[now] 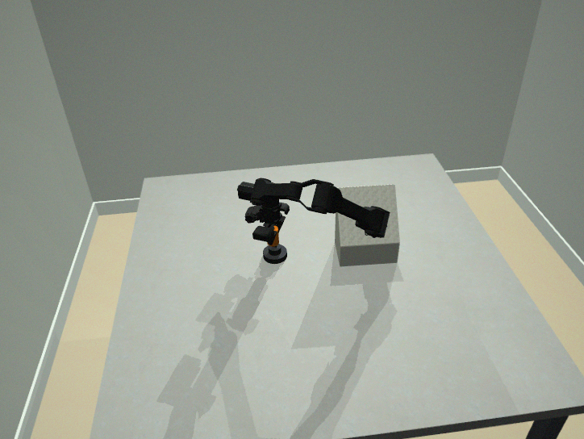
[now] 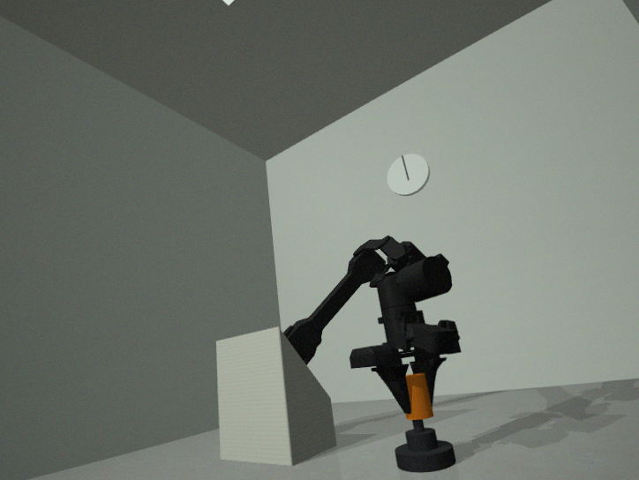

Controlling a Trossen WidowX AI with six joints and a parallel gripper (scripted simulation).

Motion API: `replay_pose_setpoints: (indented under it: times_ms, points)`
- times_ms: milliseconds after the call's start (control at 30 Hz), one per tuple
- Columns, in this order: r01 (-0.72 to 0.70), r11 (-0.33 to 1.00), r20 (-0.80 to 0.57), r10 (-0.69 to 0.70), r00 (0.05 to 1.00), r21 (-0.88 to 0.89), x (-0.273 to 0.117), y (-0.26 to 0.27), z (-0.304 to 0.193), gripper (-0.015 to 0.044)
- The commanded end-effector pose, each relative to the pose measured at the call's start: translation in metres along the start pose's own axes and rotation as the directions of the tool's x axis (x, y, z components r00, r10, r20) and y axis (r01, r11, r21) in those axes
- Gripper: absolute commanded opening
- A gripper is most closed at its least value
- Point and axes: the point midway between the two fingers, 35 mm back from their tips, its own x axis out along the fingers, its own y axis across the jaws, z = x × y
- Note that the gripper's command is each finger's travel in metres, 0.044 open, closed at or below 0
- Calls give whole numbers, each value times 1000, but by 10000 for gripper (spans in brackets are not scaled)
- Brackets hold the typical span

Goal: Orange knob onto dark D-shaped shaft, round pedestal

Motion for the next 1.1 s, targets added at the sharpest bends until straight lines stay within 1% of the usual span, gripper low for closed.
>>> replay_pose_setpoints:
  times_ms: [0, 1067]
  points:
    - [-4, 1000, 3, 3, 1000, 8, -1, -2, -2, 0]
    - [-3, 1000, 3, 3, 1000, 8, -3, -1, 2, 0]
